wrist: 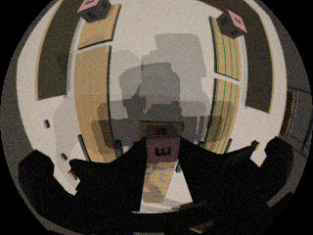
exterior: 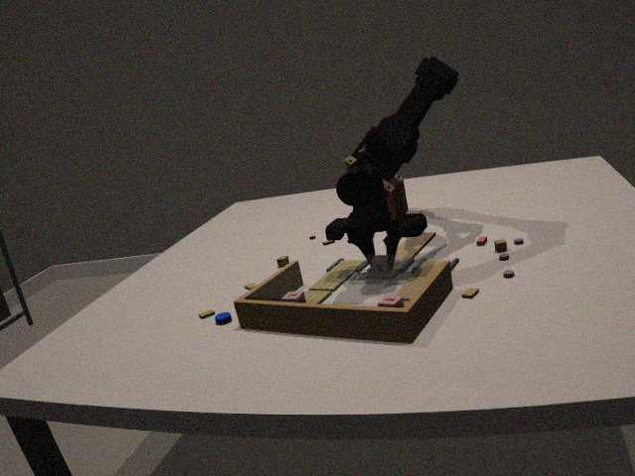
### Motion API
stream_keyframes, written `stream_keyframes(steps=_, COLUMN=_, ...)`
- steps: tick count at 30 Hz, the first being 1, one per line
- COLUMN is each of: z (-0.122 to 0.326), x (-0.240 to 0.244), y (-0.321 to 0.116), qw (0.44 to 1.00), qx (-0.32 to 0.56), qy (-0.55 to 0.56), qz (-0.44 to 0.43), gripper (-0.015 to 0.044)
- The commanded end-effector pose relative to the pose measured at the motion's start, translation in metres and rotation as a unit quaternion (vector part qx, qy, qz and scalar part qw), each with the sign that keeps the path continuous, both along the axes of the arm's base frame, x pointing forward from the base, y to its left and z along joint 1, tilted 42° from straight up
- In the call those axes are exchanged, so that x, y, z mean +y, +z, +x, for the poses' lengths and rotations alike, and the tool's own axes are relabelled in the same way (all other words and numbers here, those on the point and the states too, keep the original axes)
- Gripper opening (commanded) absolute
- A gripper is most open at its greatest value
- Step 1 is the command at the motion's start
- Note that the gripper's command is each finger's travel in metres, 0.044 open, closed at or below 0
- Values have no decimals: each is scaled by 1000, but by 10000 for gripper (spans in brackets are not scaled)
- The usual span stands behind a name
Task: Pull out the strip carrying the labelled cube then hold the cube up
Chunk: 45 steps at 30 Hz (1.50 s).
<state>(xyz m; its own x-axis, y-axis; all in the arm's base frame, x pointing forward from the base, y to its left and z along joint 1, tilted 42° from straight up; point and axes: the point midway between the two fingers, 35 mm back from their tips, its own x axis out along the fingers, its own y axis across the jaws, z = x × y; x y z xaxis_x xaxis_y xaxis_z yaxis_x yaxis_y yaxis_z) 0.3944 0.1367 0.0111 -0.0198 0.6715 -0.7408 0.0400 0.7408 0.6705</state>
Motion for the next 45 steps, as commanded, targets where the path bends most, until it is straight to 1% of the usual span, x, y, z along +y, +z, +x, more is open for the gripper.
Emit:
stream_keyframes(steps=1, z=-9, x=-10, y=5, qw=1000, qx=1, qy=-2, qz=0, gripper=0)
stream_keyframes(steps=13, z=-54, x=-40, y=20, qw=1000, qx=3, qy=-4, qz=1, gripper=0)
stream_keyframes(steps=17, z=-59, x=-42, y=19, qw=1000, qx=3, qy=-4, qz=1, gripper=0)
stream_keyframes(steps=28, z=-99, x=-51, y=11, qw=1000, qx=5, qy=-4, qz=1, gripper=0)
stream_keyframes(steps=32, z=-102, x=-54, y=14, qw=1000, qx=5, qy=-4, qz=0, gripper=0)
stream_keyframes(steps=38, z=-101, x=-75, y=37, qw=1000, qx=5, qy=-4, qz=0, gripper=0)
stream_keyframes(steps=45, z=-101, x=-76, y=37, qw=1000, qx=5, qy=-4, qz=0, gripper=0)
